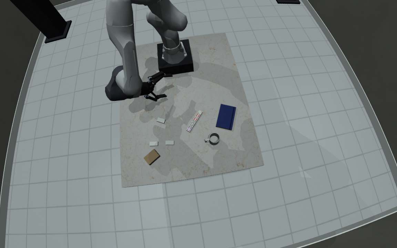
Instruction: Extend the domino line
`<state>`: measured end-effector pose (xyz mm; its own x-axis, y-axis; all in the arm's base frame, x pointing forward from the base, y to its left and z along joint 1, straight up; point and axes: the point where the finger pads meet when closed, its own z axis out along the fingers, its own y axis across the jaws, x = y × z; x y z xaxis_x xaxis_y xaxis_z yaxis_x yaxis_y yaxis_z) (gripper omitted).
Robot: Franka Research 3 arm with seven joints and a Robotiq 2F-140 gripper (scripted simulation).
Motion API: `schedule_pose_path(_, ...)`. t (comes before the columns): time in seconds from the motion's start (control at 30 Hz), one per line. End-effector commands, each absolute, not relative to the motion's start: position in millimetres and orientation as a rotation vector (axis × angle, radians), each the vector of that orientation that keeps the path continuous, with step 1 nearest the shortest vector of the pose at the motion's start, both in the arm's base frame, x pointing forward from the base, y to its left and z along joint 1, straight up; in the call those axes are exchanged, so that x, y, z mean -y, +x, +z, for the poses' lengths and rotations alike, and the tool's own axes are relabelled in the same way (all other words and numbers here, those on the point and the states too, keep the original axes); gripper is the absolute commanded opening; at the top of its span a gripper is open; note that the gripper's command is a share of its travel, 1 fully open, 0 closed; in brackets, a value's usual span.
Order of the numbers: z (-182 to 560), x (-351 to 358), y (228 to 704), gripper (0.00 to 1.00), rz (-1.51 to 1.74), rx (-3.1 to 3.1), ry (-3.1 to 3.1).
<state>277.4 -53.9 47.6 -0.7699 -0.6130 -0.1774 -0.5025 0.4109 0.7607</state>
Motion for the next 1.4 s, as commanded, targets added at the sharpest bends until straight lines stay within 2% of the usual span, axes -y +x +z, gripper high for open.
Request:
schedule_pose_path(0.0, 47.7, 54.0, 277.5, 1.0, -1.294, 2.528, 1.005)
schedule_pose_path(0.6, 46.5, 55.2, 278.1, 1.0, -1.285, 2.528, 1.033)
schedule_pose_path(0.77, 29.5, 77.2, 293.7, 1.0, -1.11, 2.459, 1.511)
schedule_pose_path(1.1, 23.9, 87.2, 303.4, 1.0, -1.011, 2.383, 1.747)
schedule_pose_path(1.17, 19.4, 98.1, 316.3, 1.0, -0.907, 2.28, 1.964)
schedule_pose_path(1.37, 19.4, 98.1, 316.3, 1.0, -0.898, 2.269, 1.989)
